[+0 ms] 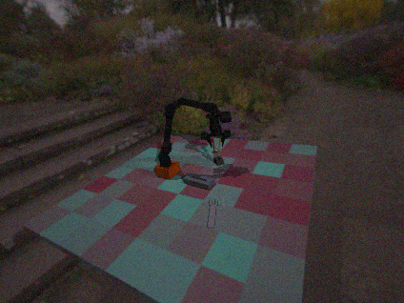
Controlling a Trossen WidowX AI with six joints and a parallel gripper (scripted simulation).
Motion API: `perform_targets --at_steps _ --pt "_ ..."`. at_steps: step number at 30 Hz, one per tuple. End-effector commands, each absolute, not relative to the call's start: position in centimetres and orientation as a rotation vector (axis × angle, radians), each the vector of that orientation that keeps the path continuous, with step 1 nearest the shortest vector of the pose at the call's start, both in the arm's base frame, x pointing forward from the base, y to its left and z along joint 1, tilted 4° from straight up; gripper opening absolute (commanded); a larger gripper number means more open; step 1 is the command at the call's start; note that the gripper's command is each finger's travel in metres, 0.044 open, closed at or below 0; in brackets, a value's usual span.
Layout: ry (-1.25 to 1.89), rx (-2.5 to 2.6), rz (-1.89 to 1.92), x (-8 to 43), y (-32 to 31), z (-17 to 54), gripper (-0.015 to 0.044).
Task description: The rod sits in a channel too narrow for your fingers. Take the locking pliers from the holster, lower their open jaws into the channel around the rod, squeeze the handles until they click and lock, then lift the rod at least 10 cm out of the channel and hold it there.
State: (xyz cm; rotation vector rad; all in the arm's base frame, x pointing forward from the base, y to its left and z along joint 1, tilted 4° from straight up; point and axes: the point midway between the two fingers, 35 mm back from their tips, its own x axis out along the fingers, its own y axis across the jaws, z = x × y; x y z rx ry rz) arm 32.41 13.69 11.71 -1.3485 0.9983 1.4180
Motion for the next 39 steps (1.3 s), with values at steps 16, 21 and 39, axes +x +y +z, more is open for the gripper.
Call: perform_targets --at_steps 16,21,39 --pt "1.161 -1.141 1.209 32.5 10.0 11.6 0.0320" --pt "1.197 -1.088 1.157 32.5 9.1 11.6 0.0320" --pt "1.312 -0.895 0.967 32.2 5.9 11.4 0.0320"
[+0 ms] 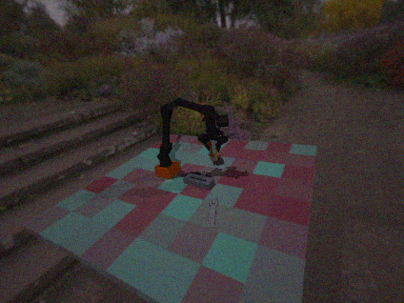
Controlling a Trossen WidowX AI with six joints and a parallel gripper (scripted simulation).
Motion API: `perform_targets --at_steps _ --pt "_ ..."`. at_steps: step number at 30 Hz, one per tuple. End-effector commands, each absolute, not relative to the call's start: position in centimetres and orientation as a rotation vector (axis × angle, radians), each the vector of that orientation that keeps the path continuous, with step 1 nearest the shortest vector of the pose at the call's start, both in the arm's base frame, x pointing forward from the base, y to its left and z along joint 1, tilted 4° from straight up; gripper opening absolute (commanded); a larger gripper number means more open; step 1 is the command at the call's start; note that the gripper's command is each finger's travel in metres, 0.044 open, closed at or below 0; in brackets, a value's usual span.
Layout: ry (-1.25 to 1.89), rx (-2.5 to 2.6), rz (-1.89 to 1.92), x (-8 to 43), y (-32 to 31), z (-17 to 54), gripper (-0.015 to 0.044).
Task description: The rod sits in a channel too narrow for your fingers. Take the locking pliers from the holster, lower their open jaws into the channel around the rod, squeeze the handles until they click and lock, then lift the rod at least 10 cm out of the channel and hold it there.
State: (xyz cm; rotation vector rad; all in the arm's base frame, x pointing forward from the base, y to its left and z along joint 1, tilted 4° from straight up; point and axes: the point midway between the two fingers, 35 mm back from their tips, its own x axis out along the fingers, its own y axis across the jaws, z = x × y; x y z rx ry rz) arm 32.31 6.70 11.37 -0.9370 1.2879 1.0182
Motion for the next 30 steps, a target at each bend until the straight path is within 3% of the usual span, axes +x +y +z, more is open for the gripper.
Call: perform_targets --at_steps 1,30 --pt "1.318 -0.884 0.956 32.1 5.7 11.4 0.0320" --pt "1.458 -0.566 0.639 31.0 0.9 11.1 0.0320"
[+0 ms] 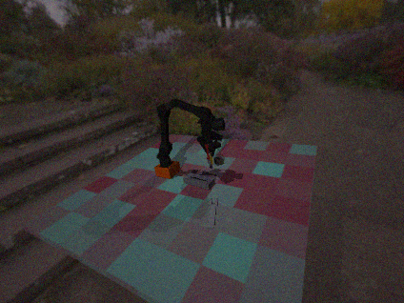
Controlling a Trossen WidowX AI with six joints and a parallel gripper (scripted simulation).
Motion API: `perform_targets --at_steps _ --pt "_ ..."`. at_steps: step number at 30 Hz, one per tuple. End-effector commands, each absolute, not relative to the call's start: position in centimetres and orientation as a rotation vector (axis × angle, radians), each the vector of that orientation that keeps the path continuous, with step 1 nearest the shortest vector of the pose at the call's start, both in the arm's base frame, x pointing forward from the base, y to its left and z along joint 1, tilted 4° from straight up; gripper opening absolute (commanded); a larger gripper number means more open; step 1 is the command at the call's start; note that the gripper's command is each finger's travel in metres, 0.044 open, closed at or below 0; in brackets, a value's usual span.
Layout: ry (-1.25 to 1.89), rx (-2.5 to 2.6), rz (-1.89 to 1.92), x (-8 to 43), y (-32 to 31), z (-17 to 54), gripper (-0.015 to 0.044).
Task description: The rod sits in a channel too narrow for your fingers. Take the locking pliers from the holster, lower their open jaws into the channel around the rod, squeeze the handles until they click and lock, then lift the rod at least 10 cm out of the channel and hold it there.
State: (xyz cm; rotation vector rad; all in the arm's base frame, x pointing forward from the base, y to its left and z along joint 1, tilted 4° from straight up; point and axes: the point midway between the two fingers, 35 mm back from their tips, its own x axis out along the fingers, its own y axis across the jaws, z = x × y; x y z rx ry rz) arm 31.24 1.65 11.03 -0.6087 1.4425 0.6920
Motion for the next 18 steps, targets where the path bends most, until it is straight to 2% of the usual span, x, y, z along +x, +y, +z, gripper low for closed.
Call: perform_targets --at_steps 1,18 --pt "1.462 -0.555 0.628 30.9 0.8 11.1 0.0320" --pt "1.519 -0.365 0.439 29.9 -1.8 10.8 0.0320"
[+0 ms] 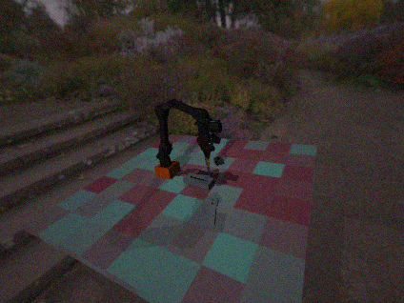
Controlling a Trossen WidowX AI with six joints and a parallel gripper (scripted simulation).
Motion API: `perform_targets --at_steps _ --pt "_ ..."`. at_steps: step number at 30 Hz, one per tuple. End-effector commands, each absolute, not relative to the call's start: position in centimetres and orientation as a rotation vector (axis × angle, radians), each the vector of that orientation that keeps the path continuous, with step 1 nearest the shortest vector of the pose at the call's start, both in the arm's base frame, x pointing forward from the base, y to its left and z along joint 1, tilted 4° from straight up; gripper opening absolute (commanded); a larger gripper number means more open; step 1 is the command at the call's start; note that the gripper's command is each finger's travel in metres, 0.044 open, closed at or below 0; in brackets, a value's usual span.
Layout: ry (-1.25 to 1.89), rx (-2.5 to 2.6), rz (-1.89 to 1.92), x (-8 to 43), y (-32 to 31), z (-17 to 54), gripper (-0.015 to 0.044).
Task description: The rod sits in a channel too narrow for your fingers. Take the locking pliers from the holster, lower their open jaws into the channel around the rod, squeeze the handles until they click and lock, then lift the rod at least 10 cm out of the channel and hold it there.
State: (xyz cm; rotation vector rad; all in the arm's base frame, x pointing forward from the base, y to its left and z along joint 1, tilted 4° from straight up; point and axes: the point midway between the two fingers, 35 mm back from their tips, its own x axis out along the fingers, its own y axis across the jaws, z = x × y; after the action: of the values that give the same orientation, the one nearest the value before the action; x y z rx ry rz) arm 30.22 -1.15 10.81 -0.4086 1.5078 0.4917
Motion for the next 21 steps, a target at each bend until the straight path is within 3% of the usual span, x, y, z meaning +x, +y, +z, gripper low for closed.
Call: perform_targets --at_steps 1,21 --pt "1.521 -0.354 0.427 29.8 -2.0 10.8 0.0320" --pt "1.564 -0.129 0.201 28.3 -4.8 10.5 0.0320"
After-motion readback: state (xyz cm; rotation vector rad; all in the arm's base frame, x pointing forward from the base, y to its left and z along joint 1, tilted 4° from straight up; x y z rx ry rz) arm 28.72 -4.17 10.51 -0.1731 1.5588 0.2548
